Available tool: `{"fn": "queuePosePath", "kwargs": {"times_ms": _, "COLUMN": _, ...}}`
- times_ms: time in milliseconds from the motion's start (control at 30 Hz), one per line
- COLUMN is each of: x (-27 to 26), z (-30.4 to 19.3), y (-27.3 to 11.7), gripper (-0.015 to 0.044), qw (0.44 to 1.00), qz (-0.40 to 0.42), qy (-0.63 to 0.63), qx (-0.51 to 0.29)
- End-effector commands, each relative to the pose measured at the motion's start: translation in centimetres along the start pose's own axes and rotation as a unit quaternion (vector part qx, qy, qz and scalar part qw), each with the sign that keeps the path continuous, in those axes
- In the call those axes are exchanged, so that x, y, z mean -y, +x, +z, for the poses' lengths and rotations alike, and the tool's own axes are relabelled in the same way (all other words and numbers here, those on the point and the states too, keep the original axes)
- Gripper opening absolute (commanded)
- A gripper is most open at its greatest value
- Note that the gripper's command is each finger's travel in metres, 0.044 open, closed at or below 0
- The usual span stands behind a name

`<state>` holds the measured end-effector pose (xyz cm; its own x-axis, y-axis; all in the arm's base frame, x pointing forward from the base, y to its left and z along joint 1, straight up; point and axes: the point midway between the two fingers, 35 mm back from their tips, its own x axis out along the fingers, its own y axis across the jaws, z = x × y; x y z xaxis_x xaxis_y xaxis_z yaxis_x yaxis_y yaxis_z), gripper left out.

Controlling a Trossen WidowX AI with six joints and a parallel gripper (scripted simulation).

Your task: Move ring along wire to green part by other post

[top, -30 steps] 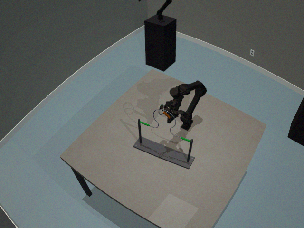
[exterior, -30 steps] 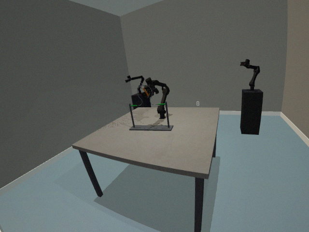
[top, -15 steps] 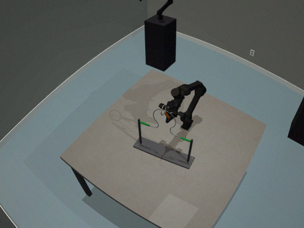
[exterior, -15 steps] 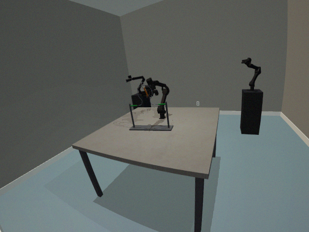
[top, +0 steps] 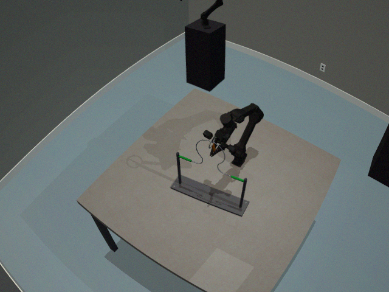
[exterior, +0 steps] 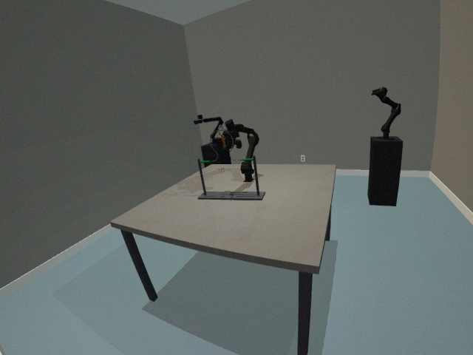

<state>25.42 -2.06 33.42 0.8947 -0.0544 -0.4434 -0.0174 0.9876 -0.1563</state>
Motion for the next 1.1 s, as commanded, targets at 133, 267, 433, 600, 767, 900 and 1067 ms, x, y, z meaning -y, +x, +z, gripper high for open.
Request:
{"fn": "queuePosePath", "kwargs": {"times_ms": 133, "x": 0.5, "z": 0.0, "y": 0.1, "gripper": -0.015, "qw": 0.998, "qz": -0.027, "qy": -0.051, "qx": 0.008}}
{"fn": "queuePosePath", "kwargs": {"times_ms": 267, "x": 0.8, "z": 0.0, "y": 0.1, "gripper": -0.015, "qw": 0.996, "qz": -0.039, "qy": -0.073, "qx": 0.011}}
{"fn": "queuePosePath", "kwargs": {"times_ms": 433, "x": 1.1, "z": 0.1, "y": 0.1, "gripper": -0.015, "qw": 0.993, "qz": -0.055, "qy": -0.101, "qx": 0.016}}
{"fn": "queuePosePath", "kwargs": {"times_ms": 600, "x": 1.4, "z": 0.2, "y": 0.1, "gripper": -0.015, "qw": 0.989, "qz": -0.07, "qy": -0.129, "qx": 0.02}}
{"fn": "queuePosePath", "kwargs": {"times_ms": 767, "x": 1.7, "z": 0.2, "y": 0.1, "gripper": -0.015, "qw": 0.984, "qz": -0.084, "qy": -0.157, "qx": 0.024}}
{"fn": "queuePosePath", "kwargs": {"times_ms": 900, "x": 1.9, "z": 0.3, "y": 0.1, "gripper": -0.015, "qw": 0.979, "qz": -0.096, "qy": -0.179, "qx": 0.027}}
{"fn": "queuePosePath", "kwargs": {"times_ms": 1067, "x": 2.2, "z": 0.4, "y": 0.0, "gripper": -0.015, "qw": 0.972, "qz": -0.111, "qy": -0.207, "qx": 0.031}}
